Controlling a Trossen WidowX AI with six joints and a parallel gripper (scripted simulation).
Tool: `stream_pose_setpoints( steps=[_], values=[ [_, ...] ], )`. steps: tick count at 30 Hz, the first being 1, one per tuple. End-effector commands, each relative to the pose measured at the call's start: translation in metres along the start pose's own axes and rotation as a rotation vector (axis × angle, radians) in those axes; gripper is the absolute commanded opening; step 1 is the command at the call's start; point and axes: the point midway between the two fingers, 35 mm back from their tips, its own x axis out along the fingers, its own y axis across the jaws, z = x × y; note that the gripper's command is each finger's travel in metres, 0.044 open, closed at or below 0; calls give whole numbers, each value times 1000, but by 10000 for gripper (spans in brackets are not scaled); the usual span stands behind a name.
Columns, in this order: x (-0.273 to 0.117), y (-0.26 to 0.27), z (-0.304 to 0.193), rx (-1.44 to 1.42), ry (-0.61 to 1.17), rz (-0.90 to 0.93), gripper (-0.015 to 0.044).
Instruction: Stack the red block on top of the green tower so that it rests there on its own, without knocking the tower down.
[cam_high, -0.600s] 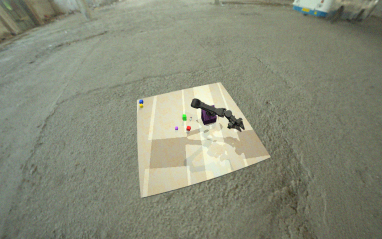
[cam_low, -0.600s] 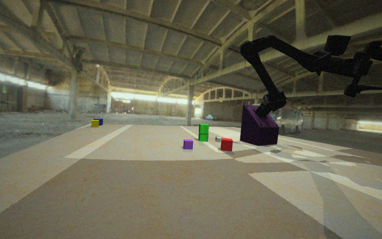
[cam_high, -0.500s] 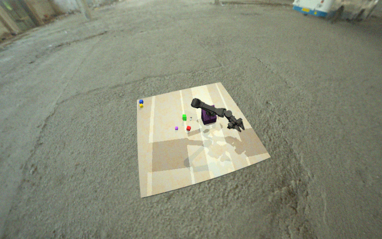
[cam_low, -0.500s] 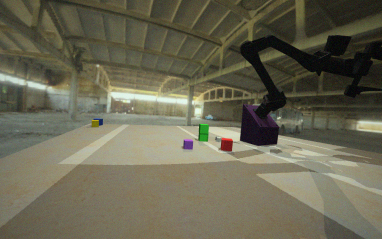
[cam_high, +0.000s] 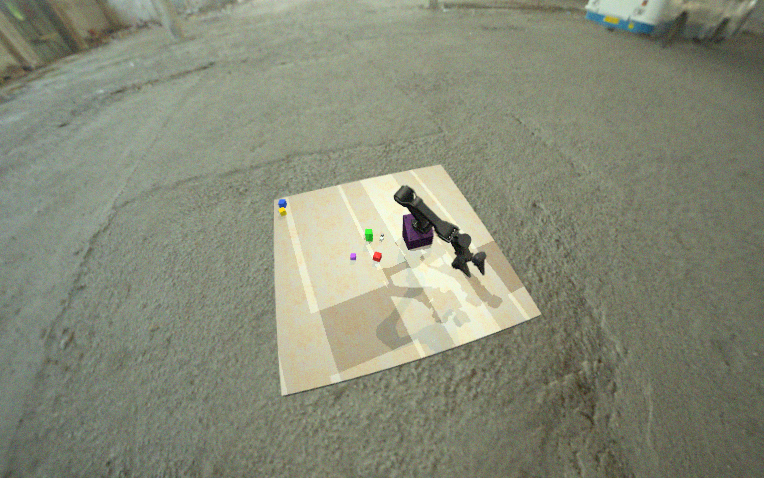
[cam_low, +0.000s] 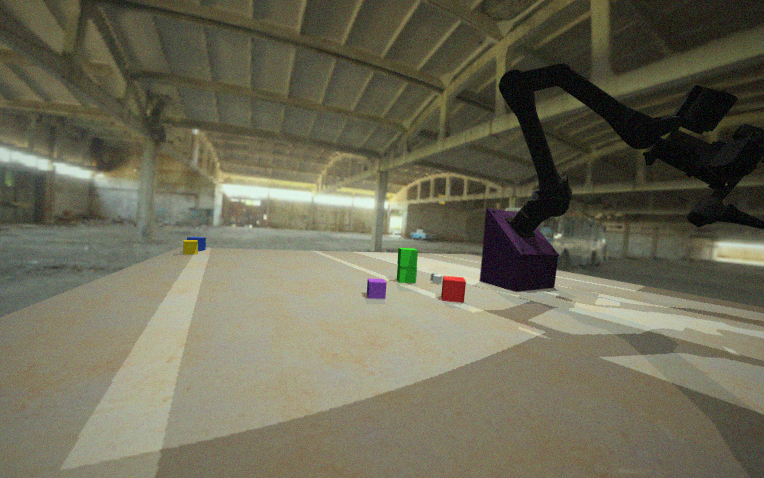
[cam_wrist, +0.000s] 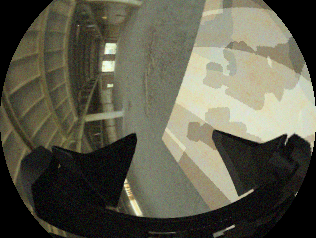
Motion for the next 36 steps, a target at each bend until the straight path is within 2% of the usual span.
stream_pose_setpoints(
  steps=[1,18,36],
  values=[
    [10,-14,9,-62,-16,-65,440],
    [27,-112,78,-273,-103,-469,440],
    [-15,-211,157,-226,-114,-878,440]
  ],
)
